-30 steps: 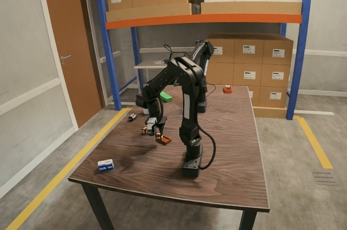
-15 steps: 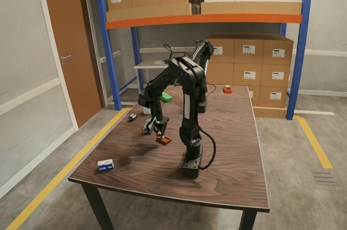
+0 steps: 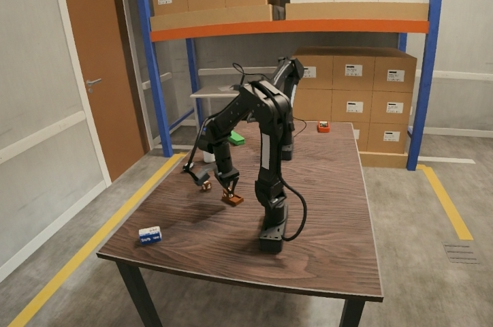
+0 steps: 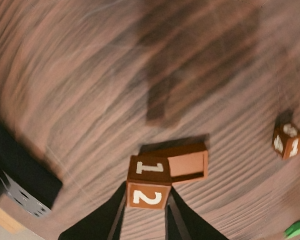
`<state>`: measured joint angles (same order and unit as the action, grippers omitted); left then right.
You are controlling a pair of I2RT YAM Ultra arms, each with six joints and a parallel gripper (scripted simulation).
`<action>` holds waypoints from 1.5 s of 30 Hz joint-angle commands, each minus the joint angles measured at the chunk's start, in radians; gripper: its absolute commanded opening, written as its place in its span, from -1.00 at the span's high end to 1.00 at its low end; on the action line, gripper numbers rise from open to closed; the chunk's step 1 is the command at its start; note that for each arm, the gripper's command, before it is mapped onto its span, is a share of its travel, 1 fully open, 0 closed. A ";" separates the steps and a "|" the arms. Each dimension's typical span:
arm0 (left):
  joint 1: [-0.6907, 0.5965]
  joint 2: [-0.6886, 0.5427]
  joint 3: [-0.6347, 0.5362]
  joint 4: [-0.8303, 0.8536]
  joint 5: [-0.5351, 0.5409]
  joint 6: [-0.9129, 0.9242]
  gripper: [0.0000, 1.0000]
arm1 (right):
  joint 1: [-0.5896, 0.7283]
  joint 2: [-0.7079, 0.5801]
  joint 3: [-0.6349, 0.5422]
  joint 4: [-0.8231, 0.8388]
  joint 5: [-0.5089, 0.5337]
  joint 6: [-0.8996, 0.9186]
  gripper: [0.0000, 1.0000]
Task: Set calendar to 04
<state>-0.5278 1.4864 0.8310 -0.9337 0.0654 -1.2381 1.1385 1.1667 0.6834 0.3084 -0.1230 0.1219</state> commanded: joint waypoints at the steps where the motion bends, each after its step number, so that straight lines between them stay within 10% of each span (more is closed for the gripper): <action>1: -0.015 0.017 0.043 -0.019 -0.023 0.173 0.48 | 0.002 -0.004 0.030 0.028 0.002 0.001 -1.00; 27: -0.059 0.017 0.043 -0.006 -0.074 1.128 0.48 | 0.002 -0.004 0.030 0.028 0.002 0.001 -1.00; 45: -0.165 -0.021 0.020 -0.036 -0.047 1.029 0.48 | 0.002 -0.004 0.030 0.028 0.002 0.001 -1.00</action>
<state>-0.6495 1.5040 0.8486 -0.9558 0.0090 -0.1558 1.1385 1.1667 0.6834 0.3084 -0.1230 0.1219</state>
